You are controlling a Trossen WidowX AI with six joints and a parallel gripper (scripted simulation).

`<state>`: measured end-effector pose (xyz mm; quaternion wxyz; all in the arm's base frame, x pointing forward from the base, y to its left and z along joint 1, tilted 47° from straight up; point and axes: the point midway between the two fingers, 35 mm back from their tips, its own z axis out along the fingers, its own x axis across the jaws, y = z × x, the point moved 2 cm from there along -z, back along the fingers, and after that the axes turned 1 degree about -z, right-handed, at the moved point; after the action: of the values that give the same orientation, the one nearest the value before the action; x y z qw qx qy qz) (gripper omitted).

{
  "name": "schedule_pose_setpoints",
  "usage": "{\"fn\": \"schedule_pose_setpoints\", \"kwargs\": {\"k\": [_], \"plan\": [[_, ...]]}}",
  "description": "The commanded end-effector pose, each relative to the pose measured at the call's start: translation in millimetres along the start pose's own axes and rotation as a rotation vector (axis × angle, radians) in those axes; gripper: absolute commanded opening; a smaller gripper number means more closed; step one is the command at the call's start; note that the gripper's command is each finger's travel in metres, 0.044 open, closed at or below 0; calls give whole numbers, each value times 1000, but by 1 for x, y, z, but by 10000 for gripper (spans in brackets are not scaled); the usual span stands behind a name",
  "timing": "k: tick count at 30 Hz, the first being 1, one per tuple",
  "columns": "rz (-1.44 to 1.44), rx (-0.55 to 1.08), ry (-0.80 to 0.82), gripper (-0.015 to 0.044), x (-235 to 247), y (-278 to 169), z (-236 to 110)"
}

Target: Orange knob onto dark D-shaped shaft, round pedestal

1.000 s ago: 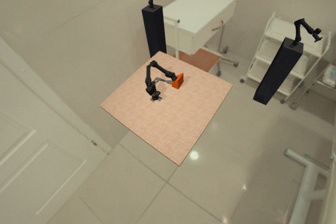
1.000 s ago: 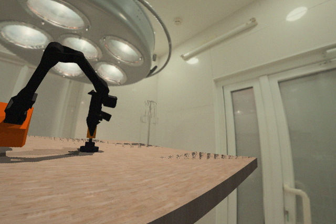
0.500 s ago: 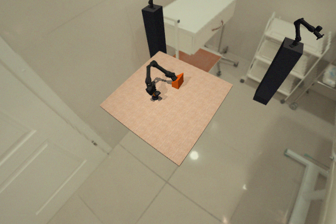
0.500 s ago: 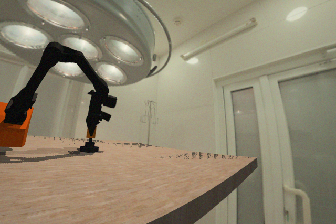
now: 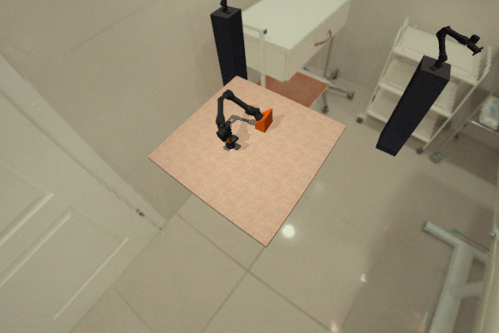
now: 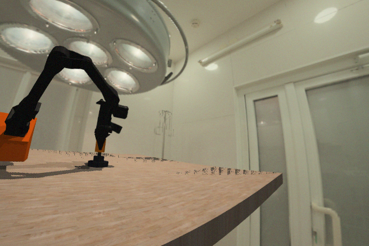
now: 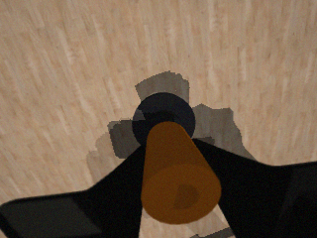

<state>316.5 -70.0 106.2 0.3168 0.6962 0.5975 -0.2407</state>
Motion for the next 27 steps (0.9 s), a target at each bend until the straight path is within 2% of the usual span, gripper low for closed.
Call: {"fn": "schedule_pose_setpoints", "kwargs": {"k": [1, 14, 21, 27], "plan": [[-3, -2, -4, 0, 0, 0, 0], [-3, -2, -4, 0, -2, 0, -4], [-201, -2, -4, 0, -2, 2, -4], [-212, -2, -4, 0, -2, 1, -2]]}}
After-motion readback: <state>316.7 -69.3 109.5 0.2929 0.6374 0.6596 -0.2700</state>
